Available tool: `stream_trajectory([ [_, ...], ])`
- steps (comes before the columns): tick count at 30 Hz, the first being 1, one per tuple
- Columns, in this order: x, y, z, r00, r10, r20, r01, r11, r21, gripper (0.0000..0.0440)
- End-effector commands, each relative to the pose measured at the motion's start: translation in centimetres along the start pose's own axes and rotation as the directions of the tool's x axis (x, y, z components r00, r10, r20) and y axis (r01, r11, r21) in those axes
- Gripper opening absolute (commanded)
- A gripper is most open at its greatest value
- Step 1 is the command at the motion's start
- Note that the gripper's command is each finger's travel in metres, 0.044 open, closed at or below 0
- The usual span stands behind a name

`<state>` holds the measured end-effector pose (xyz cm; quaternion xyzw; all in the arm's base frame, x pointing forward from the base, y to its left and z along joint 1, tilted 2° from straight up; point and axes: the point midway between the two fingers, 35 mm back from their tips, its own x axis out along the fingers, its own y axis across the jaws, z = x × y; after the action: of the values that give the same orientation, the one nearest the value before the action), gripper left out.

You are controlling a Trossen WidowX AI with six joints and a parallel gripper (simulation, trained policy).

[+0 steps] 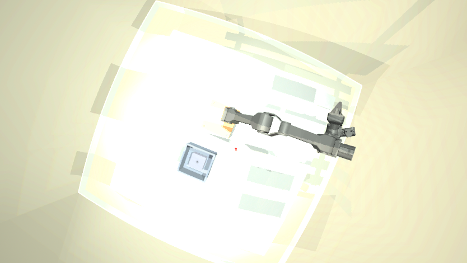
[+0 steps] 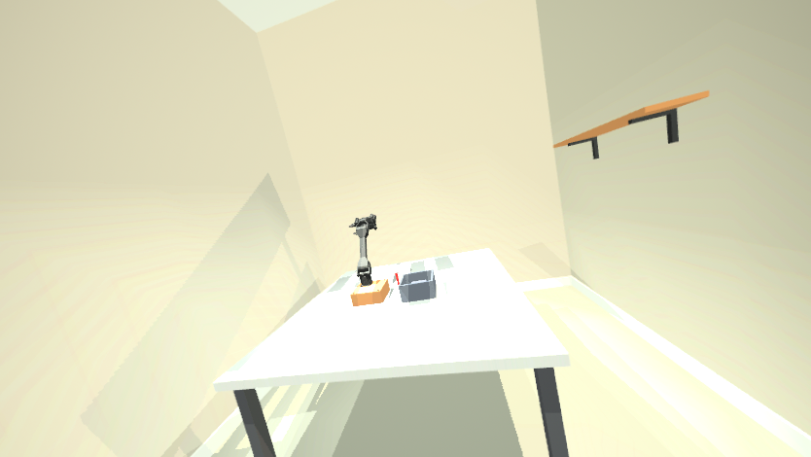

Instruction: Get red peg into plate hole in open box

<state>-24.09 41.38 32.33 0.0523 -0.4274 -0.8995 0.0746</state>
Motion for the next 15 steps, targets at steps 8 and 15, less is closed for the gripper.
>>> stream_trajectory([
  [8,-4.5,-1.9,0.7,0.972,-0.219,0.081,0.204,0.966,0.159,0.044],
  [15,-8.6,-3.4,0.5,0.913,-0.385,0.133,0.326,0.886,0.331,0.044],
])
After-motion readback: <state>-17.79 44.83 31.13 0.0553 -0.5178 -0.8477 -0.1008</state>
